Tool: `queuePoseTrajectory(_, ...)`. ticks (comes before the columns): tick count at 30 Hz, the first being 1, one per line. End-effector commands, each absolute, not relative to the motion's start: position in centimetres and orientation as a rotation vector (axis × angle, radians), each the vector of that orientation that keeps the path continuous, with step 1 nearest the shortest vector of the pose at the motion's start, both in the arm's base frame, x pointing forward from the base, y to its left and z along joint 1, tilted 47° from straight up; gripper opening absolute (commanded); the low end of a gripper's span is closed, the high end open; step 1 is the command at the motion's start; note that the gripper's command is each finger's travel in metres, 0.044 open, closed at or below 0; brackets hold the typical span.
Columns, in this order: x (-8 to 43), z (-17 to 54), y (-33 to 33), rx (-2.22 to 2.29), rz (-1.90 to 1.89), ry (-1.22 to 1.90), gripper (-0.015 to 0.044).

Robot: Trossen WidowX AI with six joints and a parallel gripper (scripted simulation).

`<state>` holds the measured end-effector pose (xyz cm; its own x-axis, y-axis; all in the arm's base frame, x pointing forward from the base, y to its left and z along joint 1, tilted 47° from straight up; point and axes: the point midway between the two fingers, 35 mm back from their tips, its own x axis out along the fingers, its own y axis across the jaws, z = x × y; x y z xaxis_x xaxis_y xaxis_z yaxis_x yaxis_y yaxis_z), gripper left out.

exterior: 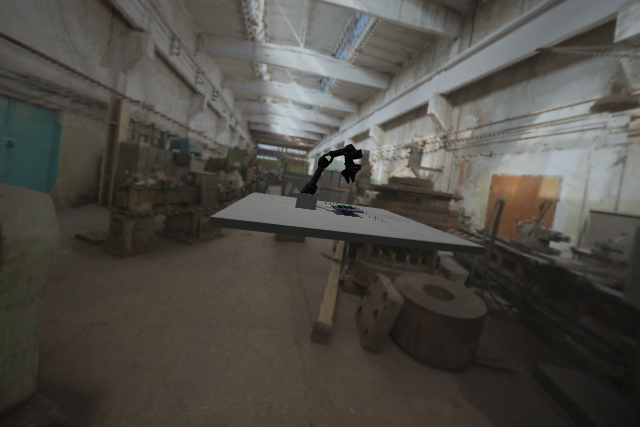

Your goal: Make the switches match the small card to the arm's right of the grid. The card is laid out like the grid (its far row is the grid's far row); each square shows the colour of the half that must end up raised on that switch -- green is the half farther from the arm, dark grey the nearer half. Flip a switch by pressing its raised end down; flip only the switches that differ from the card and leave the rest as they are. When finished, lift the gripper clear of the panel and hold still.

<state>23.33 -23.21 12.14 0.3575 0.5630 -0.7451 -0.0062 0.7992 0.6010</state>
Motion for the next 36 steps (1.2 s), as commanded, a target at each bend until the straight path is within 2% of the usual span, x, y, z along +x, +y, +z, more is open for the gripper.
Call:
queuePoseTrajectory(1,23.5,12.0,-23.0,0.564,0.395,1.162,0.0374)
queuePoseTrajectory(9,29.0,8.0,-14.2,0.738,0.474,1.314,0.0164)
queuePoseTrajectory(15,29.1,7.9,-13.9,0.742,0.476,1.318,0.0006)
queuePoseTrajectory(20,29.7,5.7,-11.6,0.746,0.466,1.294,0.0000)
queuePoseTrajectory(36,30.1,4.3,-10.2,0.747,0.466,1.292,0.0000)
